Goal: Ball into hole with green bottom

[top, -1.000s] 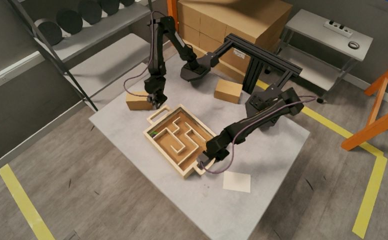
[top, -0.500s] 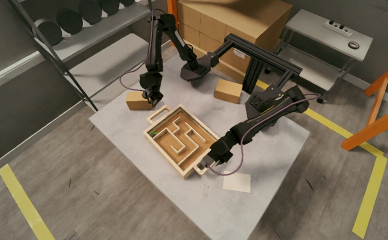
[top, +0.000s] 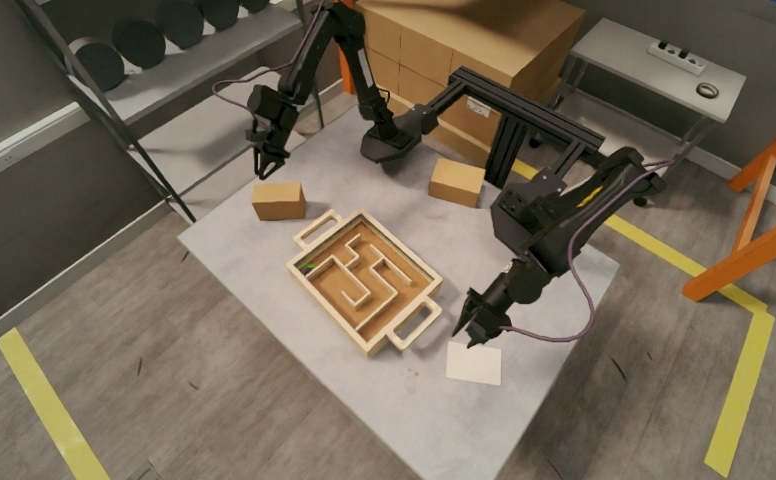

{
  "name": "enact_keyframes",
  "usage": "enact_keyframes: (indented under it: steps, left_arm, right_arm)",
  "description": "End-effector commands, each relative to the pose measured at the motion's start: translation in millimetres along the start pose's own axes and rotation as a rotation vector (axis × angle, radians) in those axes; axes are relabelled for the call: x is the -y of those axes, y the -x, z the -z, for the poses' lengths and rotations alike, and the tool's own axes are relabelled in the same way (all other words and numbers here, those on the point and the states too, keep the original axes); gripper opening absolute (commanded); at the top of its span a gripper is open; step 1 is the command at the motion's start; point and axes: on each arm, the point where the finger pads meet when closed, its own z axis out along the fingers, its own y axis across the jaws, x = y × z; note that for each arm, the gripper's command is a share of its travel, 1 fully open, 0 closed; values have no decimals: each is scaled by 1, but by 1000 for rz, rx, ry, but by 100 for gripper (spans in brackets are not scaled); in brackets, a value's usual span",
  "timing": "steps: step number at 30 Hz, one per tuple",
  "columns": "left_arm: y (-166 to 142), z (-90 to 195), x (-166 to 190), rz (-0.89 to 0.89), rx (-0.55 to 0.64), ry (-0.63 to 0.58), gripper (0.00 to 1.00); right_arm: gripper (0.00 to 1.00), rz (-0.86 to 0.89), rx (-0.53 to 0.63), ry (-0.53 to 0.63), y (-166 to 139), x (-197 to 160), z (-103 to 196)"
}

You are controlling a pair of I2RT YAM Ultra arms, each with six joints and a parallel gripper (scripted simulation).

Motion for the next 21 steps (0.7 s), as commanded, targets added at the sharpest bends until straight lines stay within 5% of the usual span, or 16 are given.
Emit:
enact_keyframes:
  steps: [1, 6, 7, 13, 21]
  left_arm:
    - [19, 19, -2, 21, 98, -59, 38]
    - [58, 64, -24, 57, 277, -69, 38]
    - [66, 74, -28, 63, 315, -73, 38]
    - [87, 121, -46, 71, 466, -81, 38]
    - [100, 149, -57, 73, 542, -56, 38]
  right_arm:
    - [38, -2, 108, 80, 28, 1, 19]
    - [38, -20, 350, 103, 102, 25, 74]
    - [38, -11, 321, 105, 82, 28, 68]
    - [38, 13, 503, 109, 122, 50, 121]
    - [38, 11, 592, 79, 141, 64, 152]
